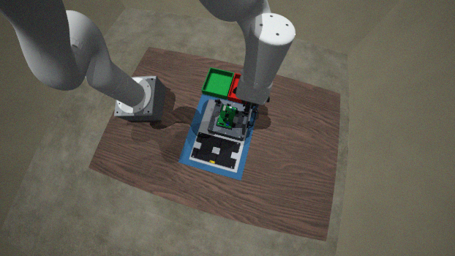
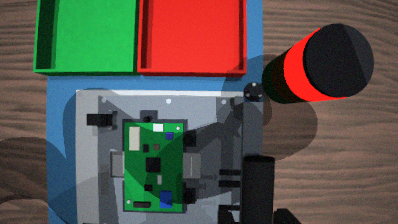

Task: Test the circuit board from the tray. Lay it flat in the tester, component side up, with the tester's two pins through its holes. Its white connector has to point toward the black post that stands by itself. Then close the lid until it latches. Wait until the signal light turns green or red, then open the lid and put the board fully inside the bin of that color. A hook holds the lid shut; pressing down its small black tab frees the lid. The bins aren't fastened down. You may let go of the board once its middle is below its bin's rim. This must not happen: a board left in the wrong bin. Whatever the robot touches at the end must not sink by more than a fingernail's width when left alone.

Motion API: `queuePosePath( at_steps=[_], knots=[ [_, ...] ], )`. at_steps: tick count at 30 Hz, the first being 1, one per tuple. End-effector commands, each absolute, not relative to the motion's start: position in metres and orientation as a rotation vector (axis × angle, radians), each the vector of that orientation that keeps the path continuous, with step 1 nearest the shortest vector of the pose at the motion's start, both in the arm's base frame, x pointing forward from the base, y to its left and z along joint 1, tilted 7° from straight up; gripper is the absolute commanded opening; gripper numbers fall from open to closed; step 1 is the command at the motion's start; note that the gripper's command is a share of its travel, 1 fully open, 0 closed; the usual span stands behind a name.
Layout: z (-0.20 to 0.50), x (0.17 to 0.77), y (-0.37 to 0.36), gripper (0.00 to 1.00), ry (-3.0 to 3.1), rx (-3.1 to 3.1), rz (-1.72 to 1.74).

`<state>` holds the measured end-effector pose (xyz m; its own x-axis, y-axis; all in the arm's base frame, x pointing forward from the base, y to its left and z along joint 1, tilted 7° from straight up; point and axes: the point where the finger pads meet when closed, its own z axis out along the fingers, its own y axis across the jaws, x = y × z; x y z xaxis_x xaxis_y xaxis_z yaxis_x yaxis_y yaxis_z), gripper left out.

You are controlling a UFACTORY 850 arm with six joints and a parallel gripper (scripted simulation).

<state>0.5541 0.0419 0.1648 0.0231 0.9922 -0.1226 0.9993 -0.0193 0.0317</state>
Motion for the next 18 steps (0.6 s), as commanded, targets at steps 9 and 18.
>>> queuePosePath(
  at_steps=[9, 18],
  knots=[
    [0.1648, 0.5548, 0.0420, 0.28, 2.120, 2.165, -0.097],
    [0.1648, 0.5548, 0.0420, 0.00, 2.120, 2.165, -0.097]
  ],
)
